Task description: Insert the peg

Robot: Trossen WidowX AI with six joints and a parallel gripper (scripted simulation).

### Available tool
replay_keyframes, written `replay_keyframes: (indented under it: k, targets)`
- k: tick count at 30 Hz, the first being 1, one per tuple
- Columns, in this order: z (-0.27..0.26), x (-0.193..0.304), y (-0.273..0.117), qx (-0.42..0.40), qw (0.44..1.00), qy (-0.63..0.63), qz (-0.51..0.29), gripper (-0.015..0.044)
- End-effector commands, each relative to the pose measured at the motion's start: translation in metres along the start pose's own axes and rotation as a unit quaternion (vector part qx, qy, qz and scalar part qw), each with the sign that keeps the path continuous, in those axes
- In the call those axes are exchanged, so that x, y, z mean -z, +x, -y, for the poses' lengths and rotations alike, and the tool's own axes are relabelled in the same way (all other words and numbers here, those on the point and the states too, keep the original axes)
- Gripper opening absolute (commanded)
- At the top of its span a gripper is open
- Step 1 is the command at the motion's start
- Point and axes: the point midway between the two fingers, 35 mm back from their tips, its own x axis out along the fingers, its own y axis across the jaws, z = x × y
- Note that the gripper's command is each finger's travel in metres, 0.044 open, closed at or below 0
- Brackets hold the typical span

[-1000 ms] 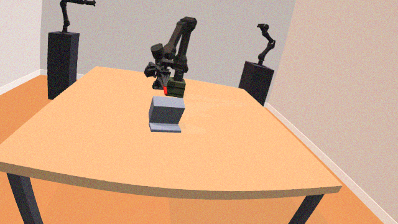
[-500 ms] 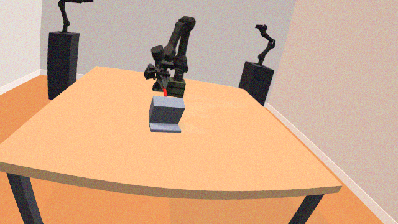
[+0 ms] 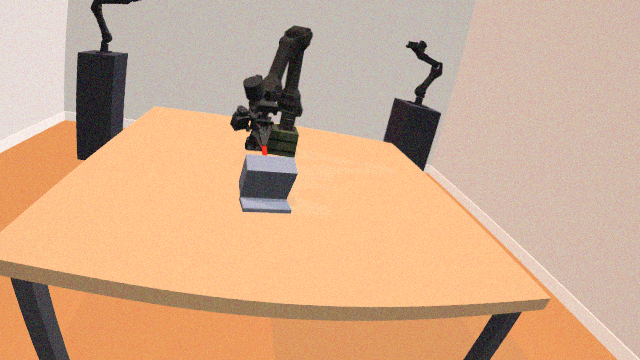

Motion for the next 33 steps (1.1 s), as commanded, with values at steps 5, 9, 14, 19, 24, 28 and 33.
replay_keyframes:
  k: [5,9,14,19,24,28,33]
  targets:
    - [-0.002,-0.003,0.007,-0.007,1.000,0.002,0.005,0.0000]
    - [-0.002,-0.003,0.009,-0.008,1.000,0.003,0.006,0.0000]
    - [-0.002,-0.003,0.012,-0.010,1.000,0.002,0.007,0.0000]
    - [-0.001,-0.004,0.015,-0.012,1.000,0.002,0.008,0.0000]
    - [-0.001,-0.003,0.019,-0.012,1.000,0.002,0.008,0.0000]
    - [0.000,-0.003,0.025,-0.012,1.000,0.003,0.008,0.0000]
    - [0.000,-0.002,0.032,-0.013,1.000,0.003,0.008,0.0000]
